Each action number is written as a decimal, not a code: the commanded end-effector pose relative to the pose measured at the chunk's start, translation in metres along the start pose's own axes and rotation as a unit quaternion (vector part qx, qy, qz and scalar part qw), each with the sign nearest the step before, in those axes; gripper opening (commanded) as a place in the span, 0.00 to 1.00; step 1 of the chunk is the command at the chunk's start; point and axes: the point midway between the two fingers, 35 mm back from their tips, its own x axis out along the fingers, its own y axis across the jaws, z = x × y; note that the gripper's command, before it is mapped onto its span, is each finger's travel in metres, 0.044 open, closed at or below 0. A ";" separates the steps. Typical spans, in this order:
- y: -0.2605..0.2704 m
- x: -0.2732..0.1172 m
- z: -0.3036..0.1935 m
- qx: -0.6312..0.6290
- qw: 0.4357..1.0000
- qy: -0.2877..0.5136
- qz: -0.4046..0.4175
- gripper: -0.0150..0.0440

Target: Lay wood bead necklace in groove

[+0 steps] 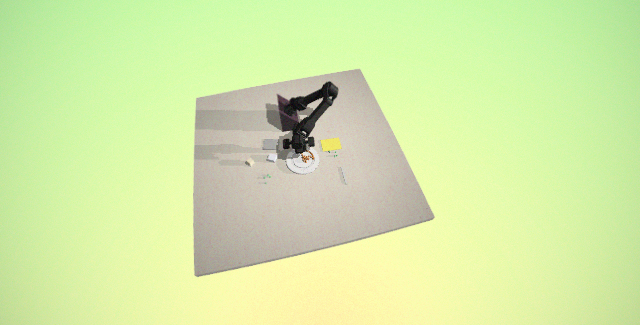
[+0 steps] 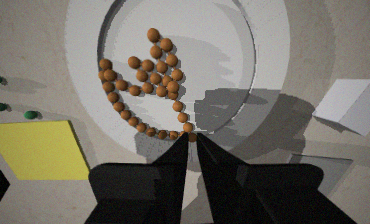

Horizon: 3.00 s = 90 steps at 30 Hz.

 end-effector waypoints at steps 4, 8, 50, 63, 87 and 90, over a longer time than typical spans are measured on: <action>0.000 0.000 0.000 0.000 1.000 0.000 0.000 0.43; 0.000 0.000 0.000 0.000 1.000 0.000 0.000 0.61; 0.002 -0.021 0.005 -0.020 1.000 0.000 -0.001 0.82; 0.005 -0.030 0.010 -0.043 0.999 -0.001 0.000 0.46; 0.006 0.003 0.010 -0.044 0.999 0.000 0.000 0.46; 0.006 0.000 0.010 -0.047 0.999 0.001 -0.002 0.37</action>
